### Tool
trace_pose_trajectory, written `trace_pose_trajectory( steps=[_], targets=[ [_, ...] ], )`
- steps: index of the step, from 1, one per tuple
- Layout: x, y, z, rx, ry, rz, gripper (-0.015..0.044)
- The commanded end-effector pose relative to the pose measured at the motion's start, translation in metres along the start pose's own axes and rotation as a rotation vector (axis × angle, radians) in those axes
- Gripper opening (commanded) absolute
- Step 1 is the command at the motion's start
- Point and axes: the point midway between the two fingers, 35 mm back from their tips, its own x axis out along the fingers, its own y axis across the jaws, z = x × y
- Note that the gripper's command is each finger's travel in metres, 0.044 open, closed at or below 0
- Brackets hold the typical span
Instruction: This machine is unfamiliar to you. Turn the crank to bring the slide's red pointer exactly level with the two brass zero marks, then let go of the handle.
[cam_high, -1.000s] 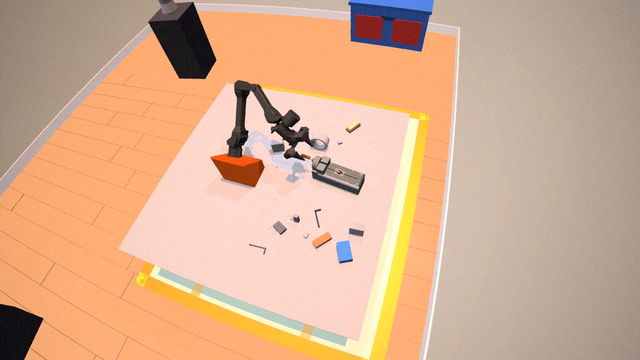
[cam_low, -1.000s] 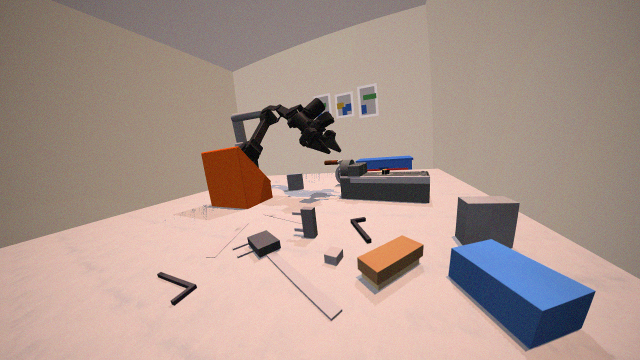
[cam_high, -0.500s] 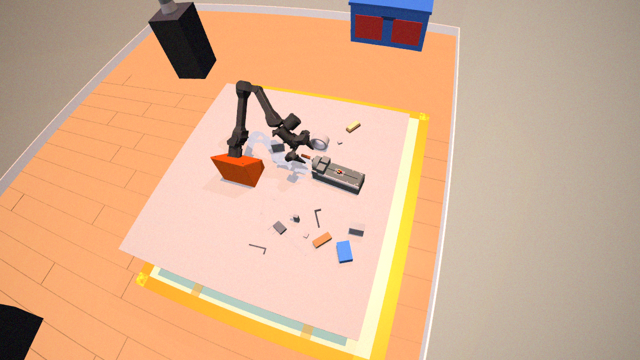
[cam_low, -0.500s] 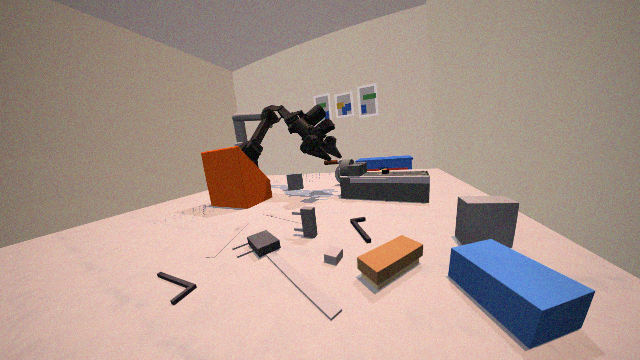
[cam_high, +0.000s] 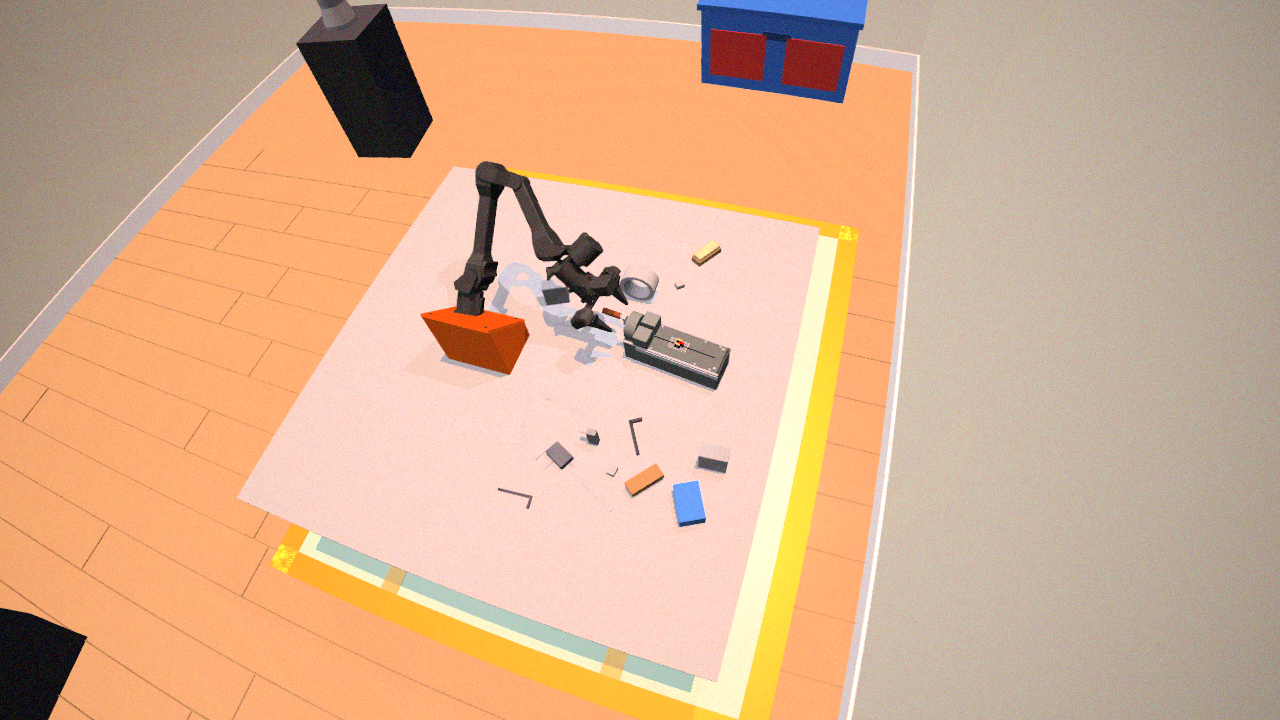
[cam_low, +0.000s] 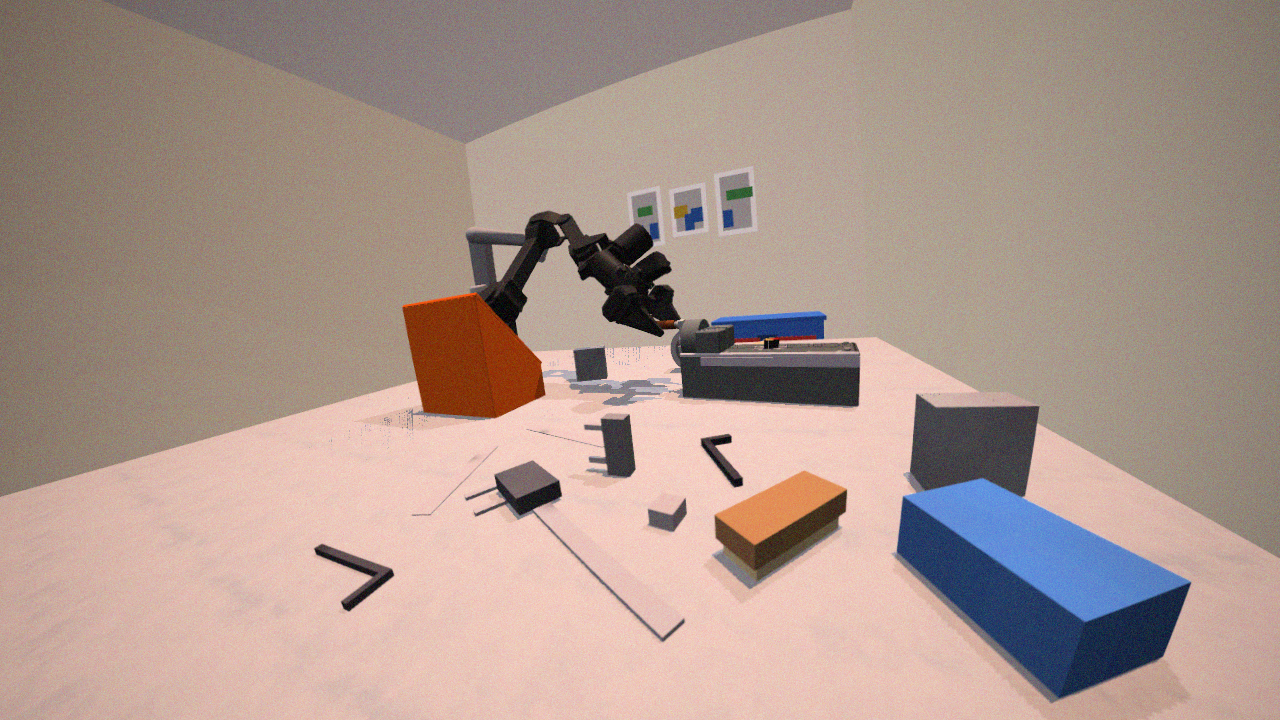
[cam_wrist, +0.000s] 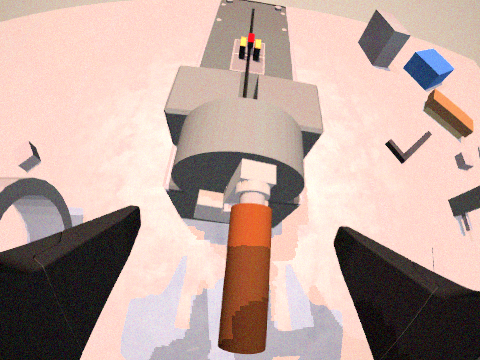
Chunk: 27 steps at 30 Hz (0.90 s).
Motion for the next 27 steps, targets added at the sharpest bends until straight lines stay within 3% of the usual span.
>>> trace_pose_trajectory(
  steps=[1, 4, 21, 27],
  targets=[
    [0.0058, -0.0018, -0.0095, 0.006, 0.008, -0.006, 0.0440],
    [0.0064, -0.0018, -0.0103, 0.007, 0.008, -0.005, 0.0440],
    [0.0064, -0.0018, -0.0103, 0.007, 0.008, -0.005, 0.0000],
    [0.0059, -0.0016, -0.0095, 0.007, 0.008, -0.005, 0.0000]
  ],
)
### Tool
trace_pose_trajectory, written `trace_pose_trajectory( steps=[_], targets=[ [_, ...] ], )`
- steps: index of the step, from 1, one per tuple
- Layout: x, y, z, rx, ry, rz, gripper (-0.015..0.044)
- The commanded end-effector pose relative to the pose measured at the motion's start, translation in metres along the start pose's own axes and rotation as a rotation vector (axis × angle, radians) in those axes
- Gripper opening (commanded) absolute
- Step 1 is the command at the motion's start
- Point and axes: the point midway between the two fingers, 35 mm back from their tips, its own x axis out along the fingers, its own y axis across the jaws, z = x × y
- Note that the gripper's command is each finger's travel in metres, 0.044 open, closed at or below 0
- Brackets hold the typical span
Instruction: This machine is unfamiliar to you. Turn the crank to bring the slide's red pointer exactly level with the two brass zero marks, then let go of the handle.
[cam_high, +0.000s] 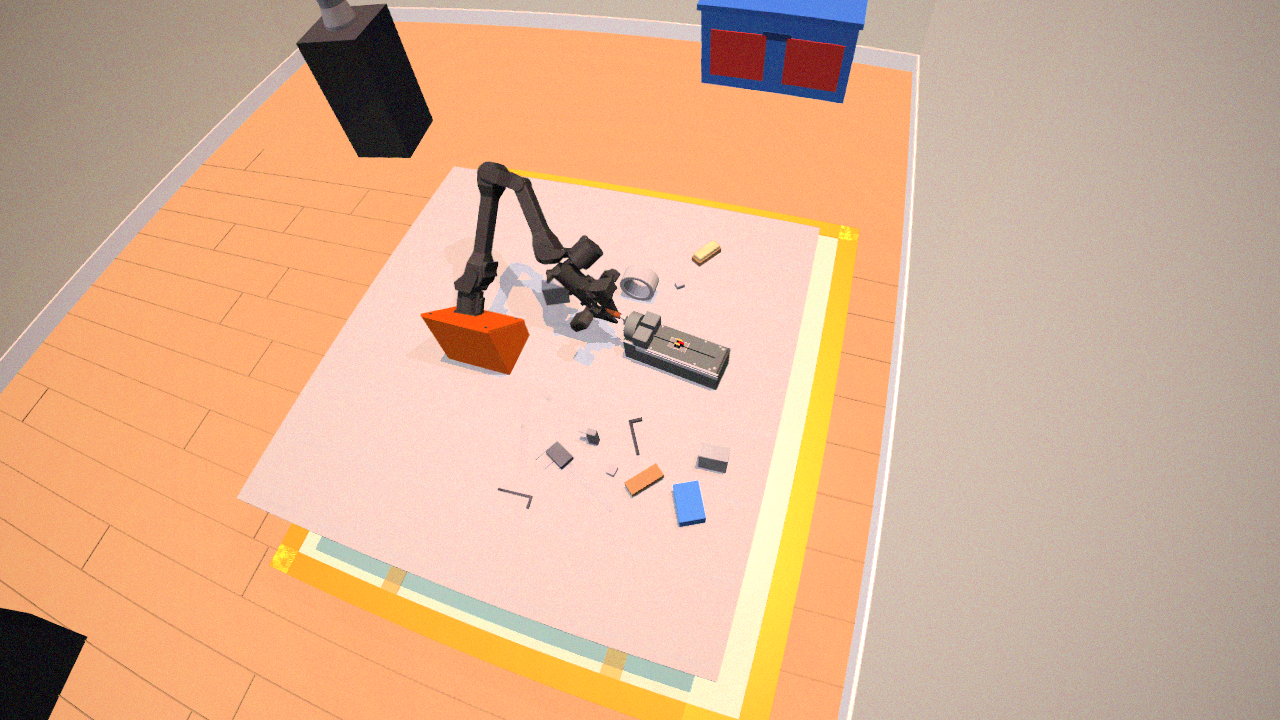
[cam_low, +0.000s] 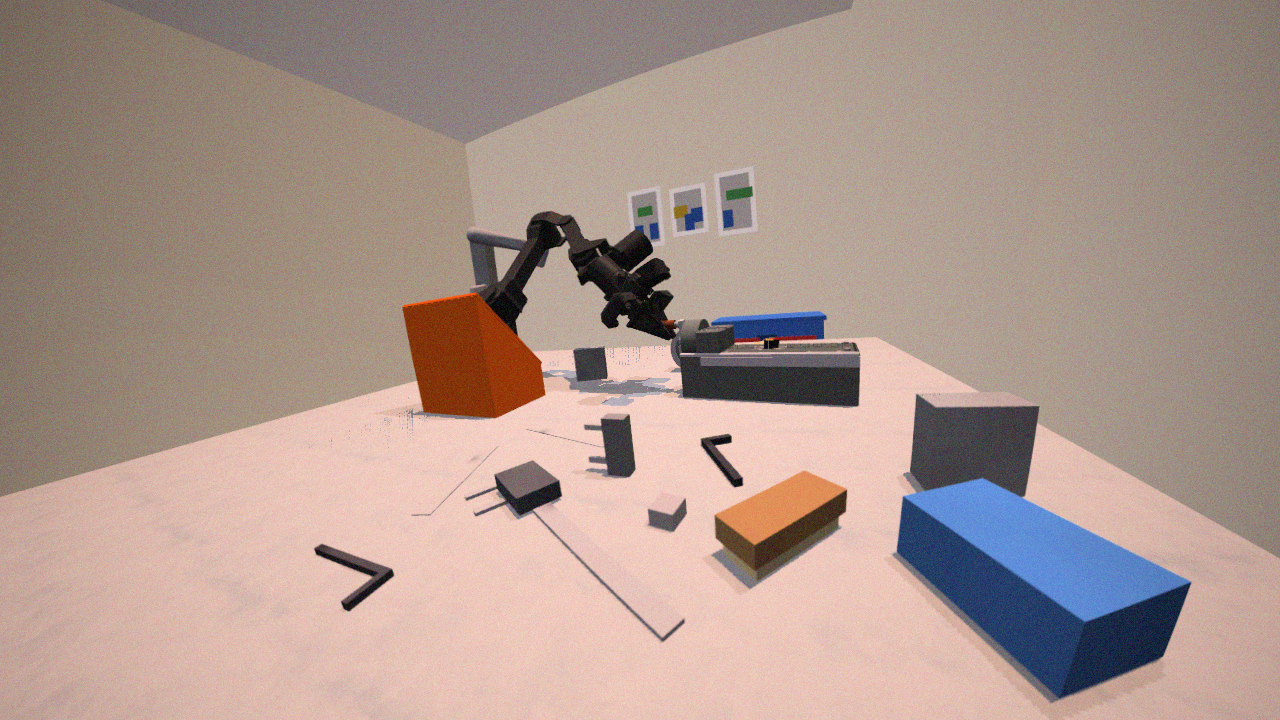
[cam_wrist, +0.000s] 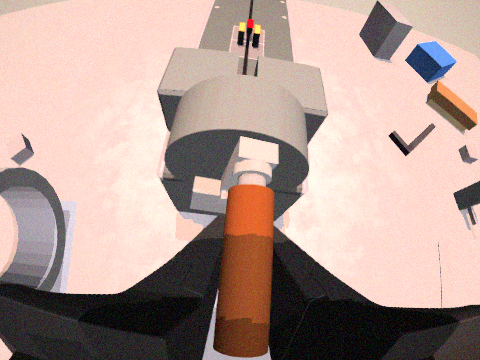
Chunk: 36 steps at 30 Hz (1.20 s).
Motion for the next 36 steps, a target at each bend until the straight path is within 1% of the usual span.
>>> trace_pose_trajectory(
  steps=[1, 11, 36],
  targets=[
    [0.000, 0.000, 0.000, 0.003, 0.000, -0.002, 0.0000],
    [0.001, -0.011, -0.002, 0.002, 0.000, -0.002, 0.0000],
    [0.003, -0.014, -0.003, 0.002, 0.000, -0.002, 0.0000]
  ],
)
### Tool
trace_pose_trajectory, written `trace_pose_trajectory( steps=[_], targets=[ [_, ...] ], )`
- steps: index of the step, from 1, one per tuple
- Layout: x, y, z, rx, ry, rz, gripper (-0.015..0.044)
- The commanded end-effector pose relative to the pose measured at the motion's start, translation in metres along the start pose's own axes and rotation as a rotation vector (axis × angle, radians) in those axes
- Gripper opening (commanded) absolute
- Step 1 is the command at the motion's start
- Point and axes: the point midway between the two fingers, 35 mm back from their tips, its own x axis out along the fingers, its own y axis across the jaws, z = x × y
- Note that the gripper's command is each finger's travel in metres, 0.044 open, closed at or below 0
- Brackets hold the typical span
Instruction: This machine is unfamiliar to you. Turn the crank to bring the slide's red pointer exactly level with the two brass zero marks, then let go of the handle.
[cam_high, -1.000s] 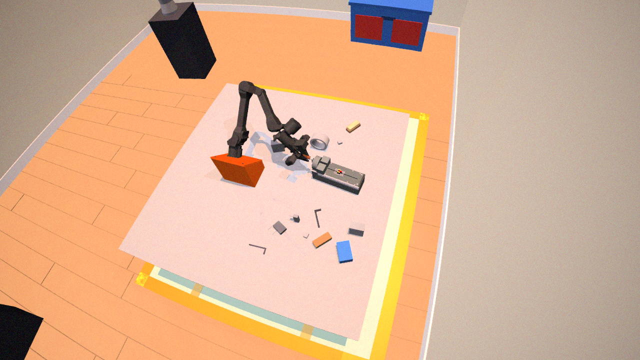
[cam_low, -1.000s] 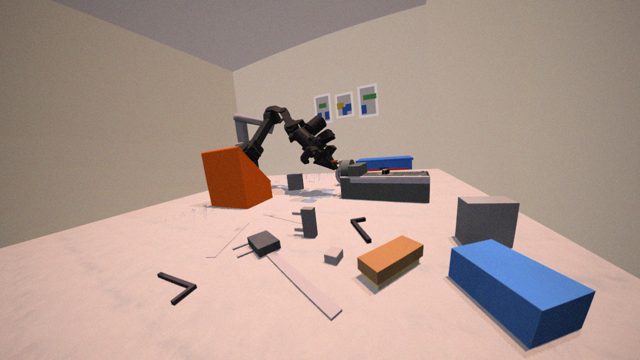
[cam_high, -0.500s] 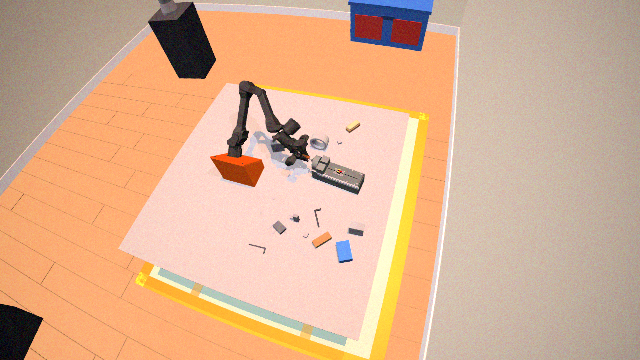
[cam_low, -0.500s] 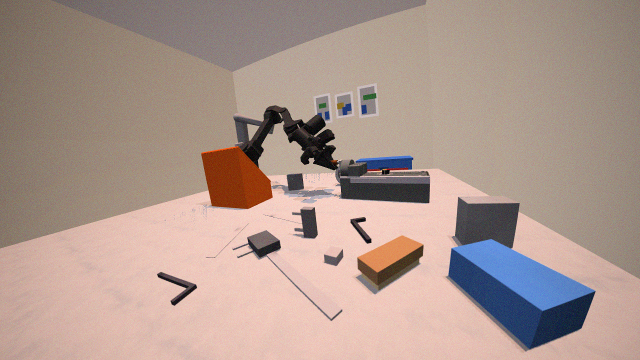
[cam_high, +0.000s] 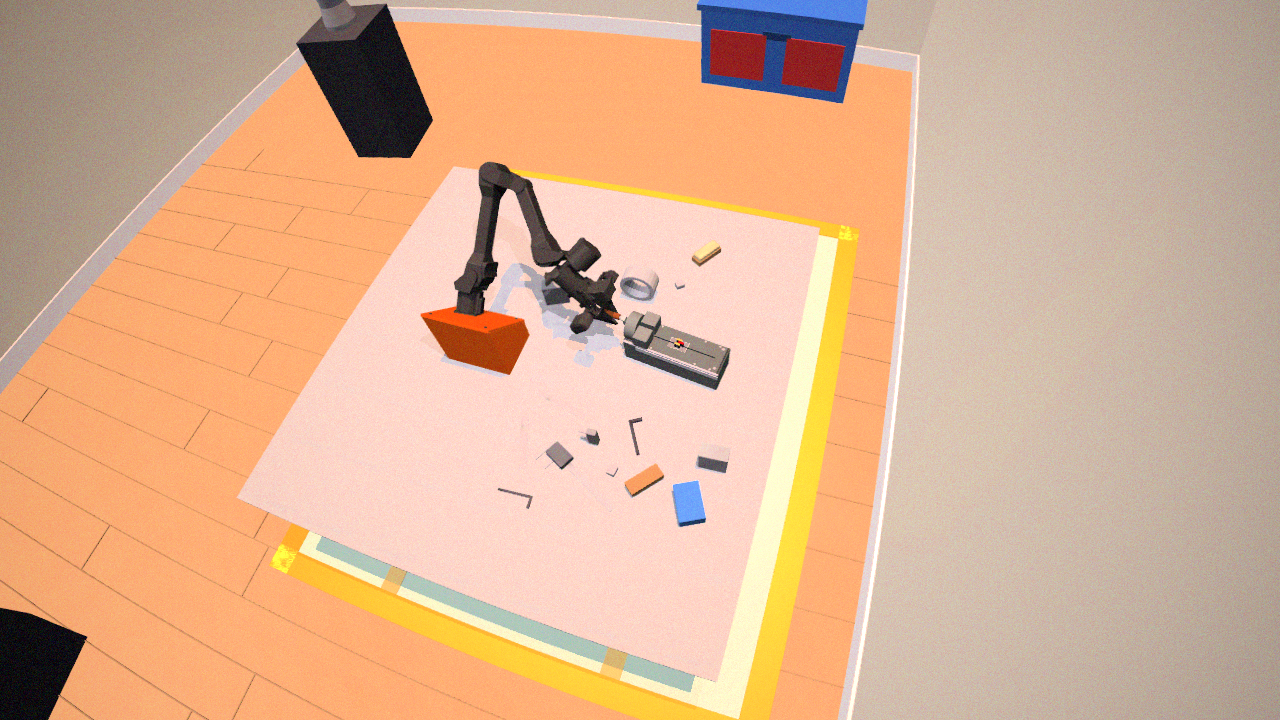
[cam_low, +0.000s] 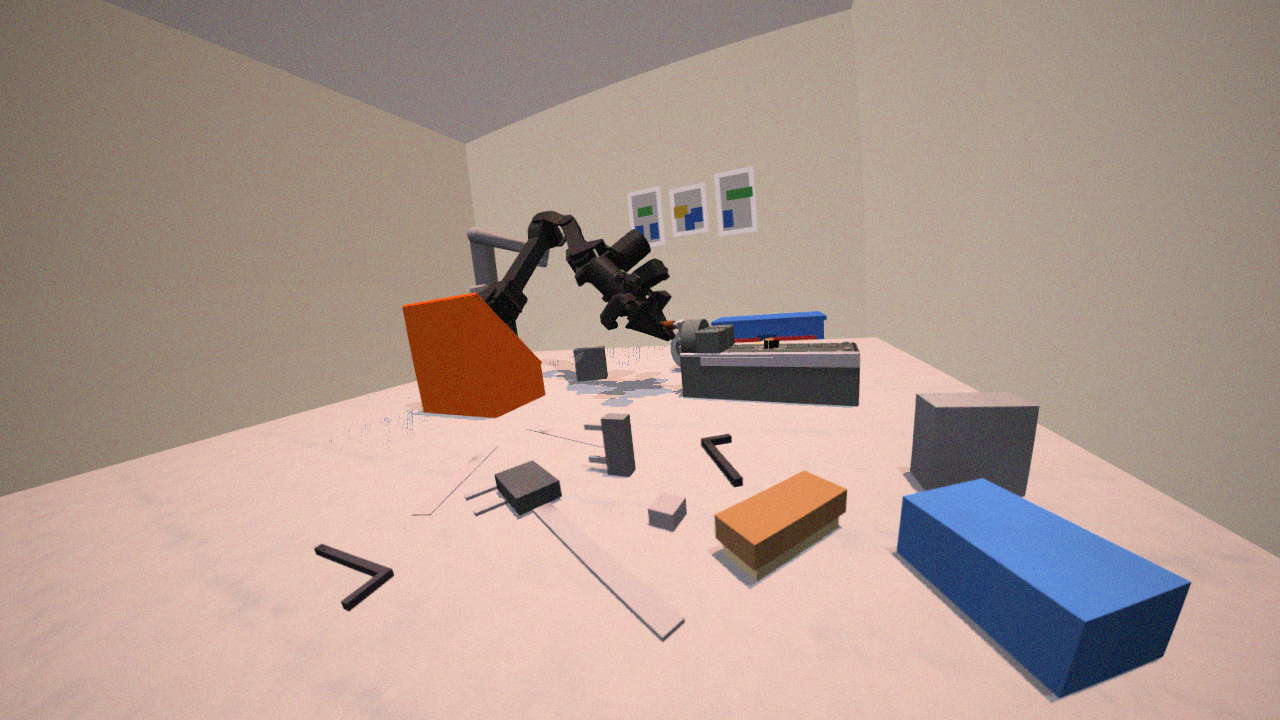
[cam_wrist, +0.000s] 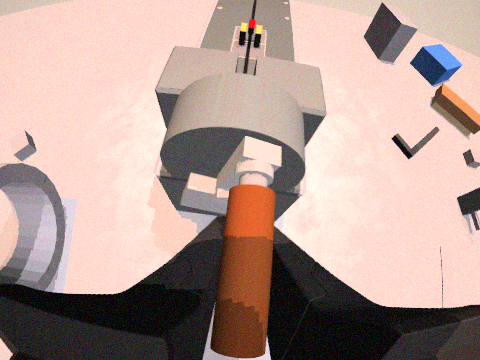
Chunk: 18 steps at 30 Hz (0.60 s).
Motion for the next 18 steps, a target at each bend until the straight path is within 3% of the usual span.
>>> trace_pose_trajectory(
  steps=[1, 18],
  targets=[
    [0.0016, -0.0089, -0.0019, 0.010, 0.001, -0.024, 0.0000],
    [0.0036, -0.0126, -0.0038, 0.010, 0.001, -0.024, 0.0000]
  ],
)
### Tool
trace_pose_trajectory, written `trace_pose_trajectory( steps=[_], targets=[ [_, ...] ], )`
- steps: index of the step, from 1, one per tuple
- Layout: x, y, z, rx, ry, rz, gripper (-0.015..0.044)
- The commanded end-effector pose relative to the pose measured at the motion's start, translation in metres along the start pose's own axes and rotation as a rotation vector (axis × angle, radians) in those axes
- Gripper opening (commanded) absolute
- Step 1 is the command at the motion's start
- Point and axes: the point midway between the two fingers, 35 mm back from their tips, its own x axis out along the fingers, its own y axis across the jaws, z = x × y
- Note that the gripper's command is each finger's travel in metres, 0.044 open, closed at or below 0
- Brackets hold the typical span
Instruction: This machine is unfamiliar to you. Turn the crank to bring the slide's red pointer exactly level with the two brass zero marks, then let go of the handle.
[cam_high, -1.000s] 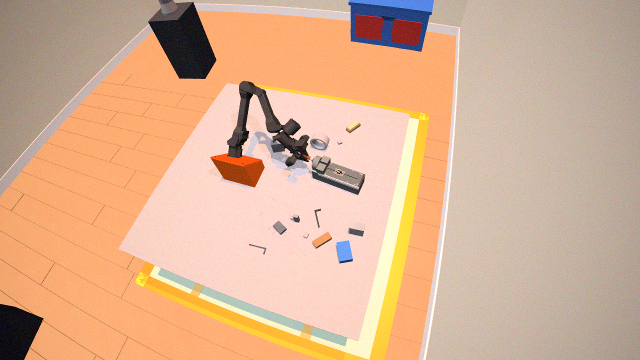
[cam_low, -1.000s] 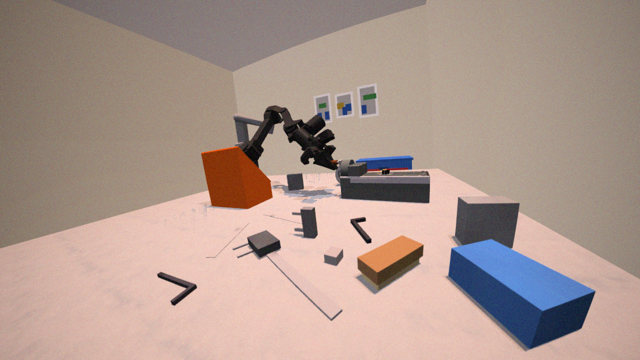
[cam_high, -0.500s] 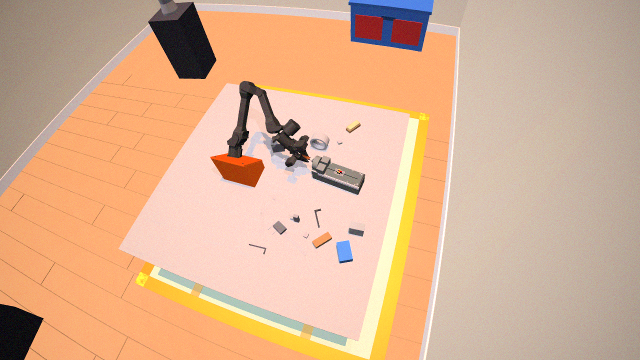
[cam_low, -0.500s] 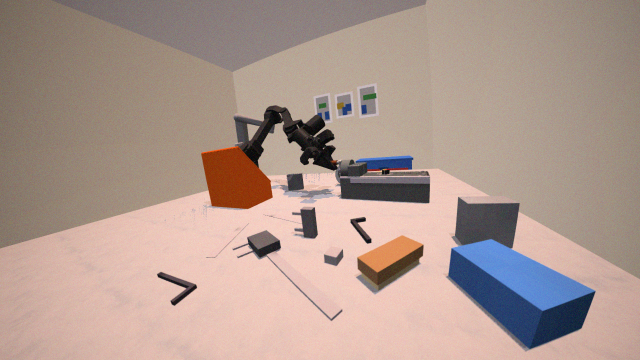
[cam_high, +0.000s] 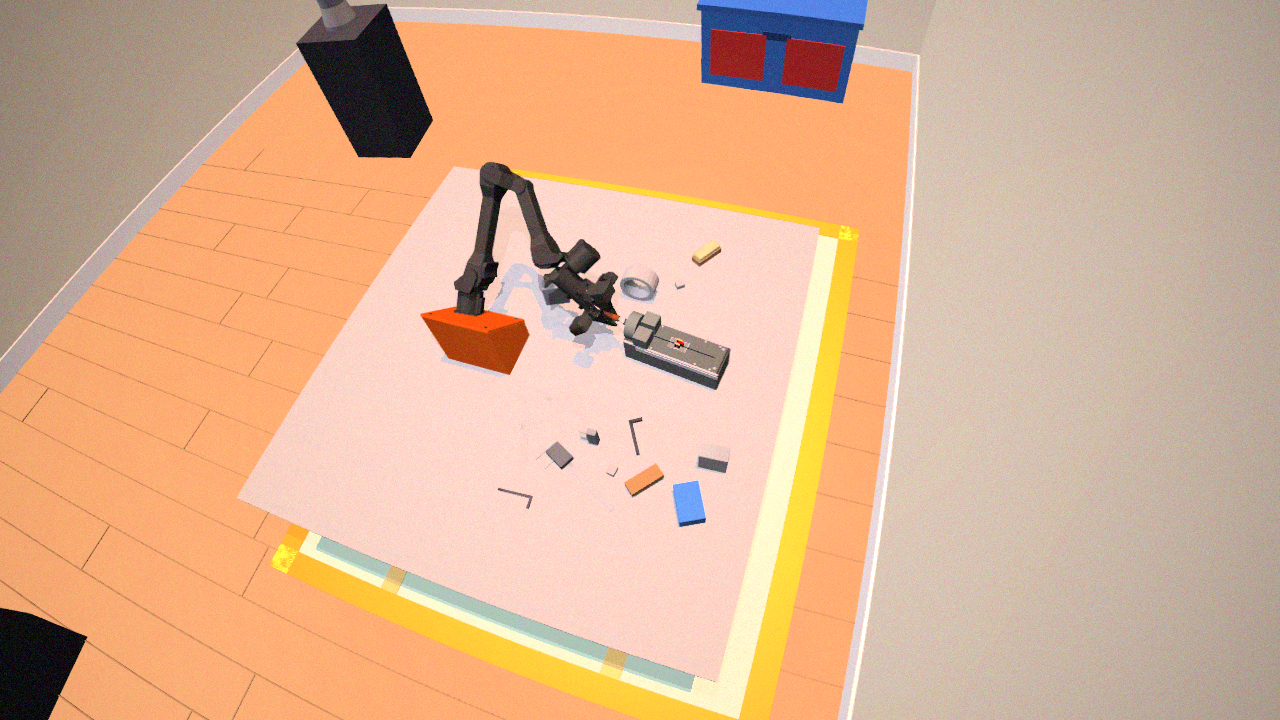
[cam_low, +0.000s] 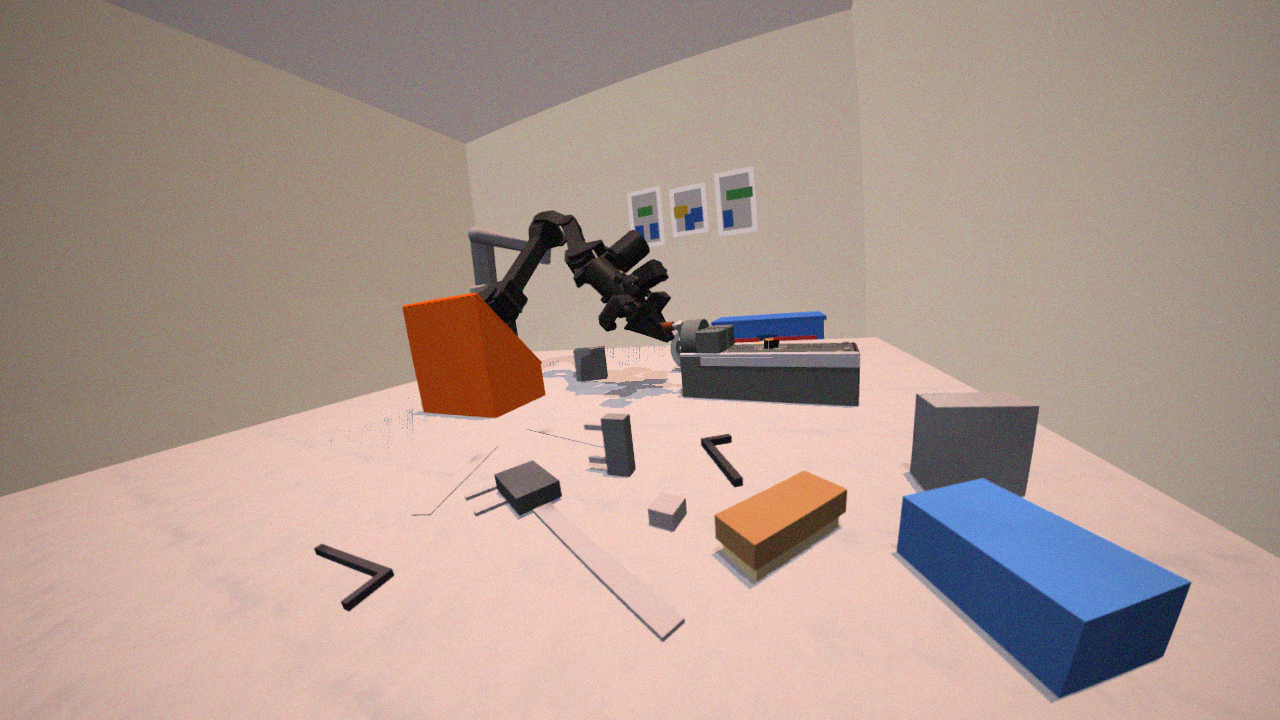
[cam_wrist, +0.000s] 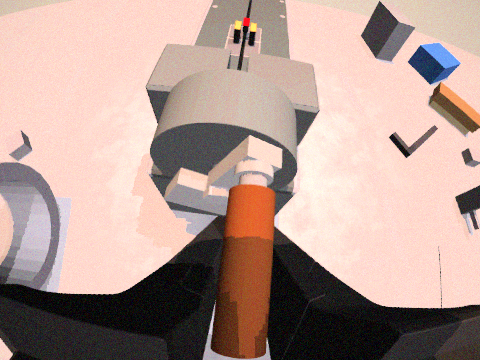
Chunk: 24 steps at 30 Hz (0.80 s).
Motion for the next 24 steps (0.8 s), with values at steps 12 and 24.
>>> trace_pose_trajectory(
  steps=[12, 24],
  targets=[
    [0.0048, -0.0114, -0.0050, 0.009, 0.004, -0.022, 0.0000],
    [0.0082, -0.0146, -0.0082, 0.009, 0.004, -0.022, 0.0000]
  ],
)
